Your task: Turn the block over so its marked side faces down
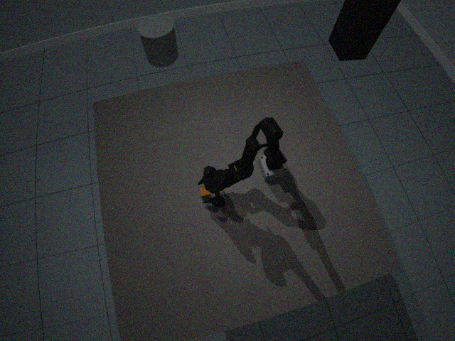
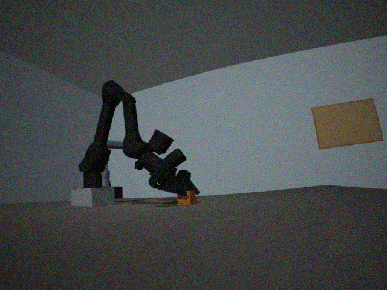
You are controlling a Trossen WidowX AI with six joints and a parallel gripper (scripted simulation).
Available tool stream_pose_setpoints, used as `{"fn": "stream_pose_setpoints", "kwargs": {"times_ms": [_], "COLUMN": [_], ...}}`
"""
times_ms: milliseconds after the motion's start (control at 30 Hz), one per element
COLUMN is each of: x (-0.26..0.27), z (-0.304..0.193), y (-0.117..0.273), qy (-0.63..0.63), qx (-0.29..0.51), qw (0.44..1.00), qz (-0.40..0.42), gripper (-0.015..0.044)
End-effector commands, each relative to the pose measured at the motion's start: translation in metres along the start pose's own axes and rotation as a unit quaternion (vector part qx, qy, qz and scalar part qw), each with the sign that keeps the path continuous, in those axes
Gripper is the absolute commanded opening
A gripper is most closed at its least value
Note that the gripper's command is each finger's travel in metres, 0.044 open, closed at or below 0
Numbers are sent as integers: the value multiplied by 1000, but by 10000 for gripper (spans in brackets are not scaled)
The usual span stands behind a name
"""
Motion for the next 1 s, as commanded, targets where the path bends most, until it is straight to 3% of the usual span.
{"fn": "stream_pose_setpoints", "kwargs": {"times_ms": [0,333,967], "x": [7,5,7], "z": [41,63,70], "y": [22,61,57], "qy": [-6,-8,-7], "qx": [118,191,218], "qw": [993,981,976], "qz": [-14,-27,-32], "gripper": [440,440,440]}}
Point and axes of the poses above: the point midway between the two fingers, 35 mm back from their tips, its own y axis back along the fingers, its own x axis across the jaws, z = x × y, the point moved 6 cm from there along y, back along the fingers, and after that the axes turned 9 degrees about -y, right-handed, at the moved point
